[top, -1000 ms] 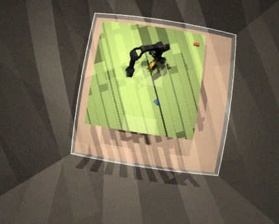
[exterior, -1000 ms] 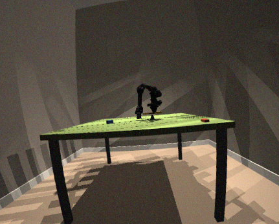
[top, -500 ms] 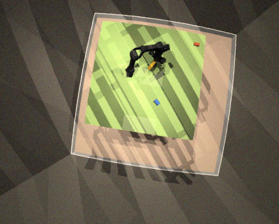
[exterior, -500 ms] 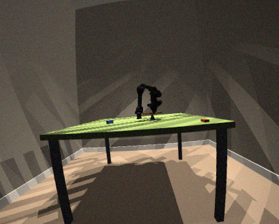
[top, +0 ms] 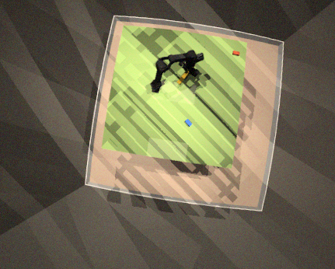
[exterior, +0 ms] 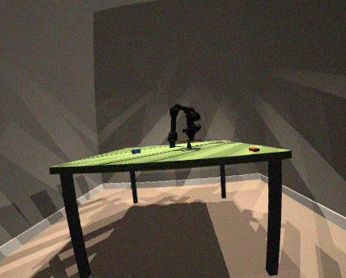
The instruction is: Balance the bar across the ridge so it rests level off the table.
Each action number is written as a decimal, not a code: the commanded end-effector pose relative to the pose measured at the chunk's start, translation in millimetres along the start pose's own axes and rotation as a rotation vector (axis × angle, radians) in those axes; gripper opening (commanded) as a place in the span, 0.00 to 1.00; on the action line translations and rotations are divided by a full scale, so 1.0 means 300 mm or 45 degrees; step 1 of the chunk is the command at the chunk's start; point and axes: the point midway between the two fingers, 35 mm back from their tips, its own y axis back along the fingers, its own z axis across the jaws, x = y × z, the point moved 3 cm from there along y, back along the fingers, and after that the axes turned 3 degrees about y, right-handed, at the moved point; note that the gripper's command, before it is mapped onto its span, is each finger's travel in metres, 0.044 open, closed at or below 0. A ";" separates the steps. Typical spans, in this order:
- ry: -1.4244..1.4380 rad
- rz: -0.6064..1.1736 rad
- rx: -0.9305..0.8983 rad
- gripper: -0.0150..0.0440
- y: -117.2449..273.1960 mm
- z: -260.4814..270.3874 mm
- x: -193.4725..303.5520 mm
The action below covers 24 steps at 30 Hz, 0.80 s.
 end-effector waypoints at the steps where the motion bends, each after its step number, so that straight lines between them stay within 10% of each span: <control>1: -0.007 0.000 0.002 0.25 -0.002 -0.001 0.000; 24: -0.007 0.000 0.002 0.25 -0.009 -0.001 0.000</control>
